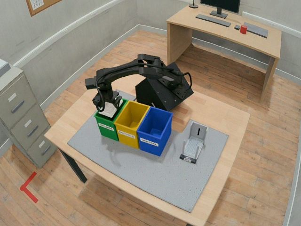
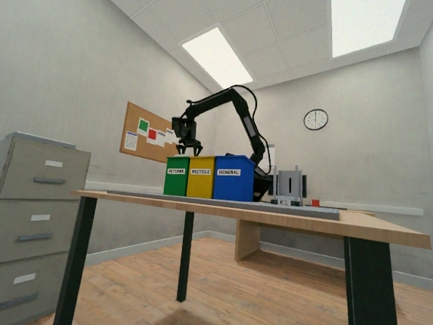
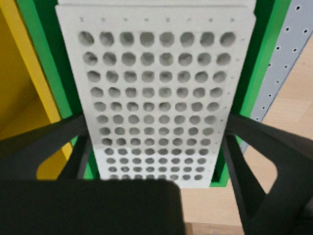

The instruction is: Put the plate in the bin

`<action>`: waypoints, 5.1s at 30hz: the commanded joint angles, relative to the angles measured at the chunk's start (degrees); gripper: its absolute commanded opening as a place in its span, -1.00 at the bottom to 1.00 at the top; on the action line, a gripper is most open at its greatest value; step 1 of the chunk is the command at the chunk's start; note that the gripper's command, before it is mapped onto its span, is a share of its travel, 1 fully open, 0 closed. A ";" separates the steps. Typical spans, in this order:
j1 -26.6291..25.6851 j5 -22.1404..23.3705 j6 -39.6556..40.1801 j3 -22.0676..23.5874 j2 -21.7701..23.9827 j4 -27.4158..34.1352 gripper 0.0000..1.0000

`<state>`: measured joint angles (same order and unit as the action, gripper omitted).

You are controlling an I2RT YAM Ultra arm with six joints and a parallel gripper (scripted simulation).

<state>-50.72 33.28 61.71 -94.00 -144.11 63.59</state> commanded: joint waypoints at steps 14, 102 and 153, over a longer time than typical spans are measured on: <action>-0.73 0.98 -0.74 1.46 2.50 -1.72 -1.00; 1.30 1.76 -2.91 3.12 0.06 -7.53 -1.00; 1.35 1.78 -3.05 2.67 -0.62 -7.36 0.99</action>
<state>-47.97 34.33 58.76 -88.88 -145.01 55.86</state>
